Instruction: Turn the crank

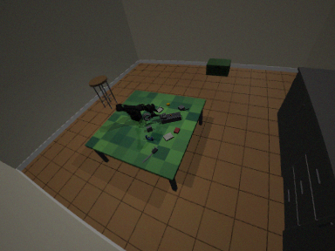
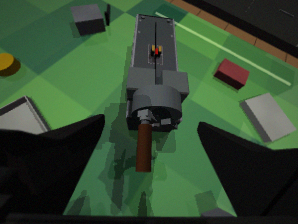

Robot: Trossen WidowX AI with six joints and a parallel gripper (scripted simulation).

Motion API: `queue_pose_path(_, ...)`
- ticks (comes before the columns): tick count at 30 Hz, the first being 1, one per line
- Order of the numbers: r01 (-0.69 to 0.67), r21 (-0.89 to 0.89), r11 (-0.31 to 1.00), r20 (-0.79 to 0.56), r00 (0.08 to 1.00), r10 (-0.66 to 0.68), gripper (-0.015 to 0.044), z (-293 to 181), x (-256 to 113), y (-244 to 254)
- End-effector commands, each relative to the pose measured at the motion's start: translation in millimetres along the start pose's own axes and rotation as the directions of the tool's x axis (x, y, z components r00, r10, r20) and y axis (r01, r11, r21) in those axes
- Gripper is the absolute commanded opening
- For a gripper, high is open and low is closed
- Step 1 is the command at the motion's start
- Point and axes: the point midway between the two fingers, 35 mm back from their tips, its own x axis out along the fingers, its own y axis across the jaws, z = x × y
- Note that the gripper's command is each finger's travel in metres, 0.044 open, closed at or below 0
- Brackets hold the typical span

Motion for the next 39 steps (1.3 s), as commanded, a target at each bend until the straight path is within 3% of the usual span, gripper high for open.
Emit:
queue_pose_path(1, -0.013, -0.008, 1.0, -0.012, 1.0, 0.013, 0.044, -8, 8, 4)
queue_pose_path(31, -0.011, -0.009, 1.0, -0.013, 1.0, 0.011, 0.044, -41, 37, 5)
queue_pose_path(39, -0.011, -0.009, 1.0, -0.013, 1.0, 0.011, 0.023, -41, 37, 5)
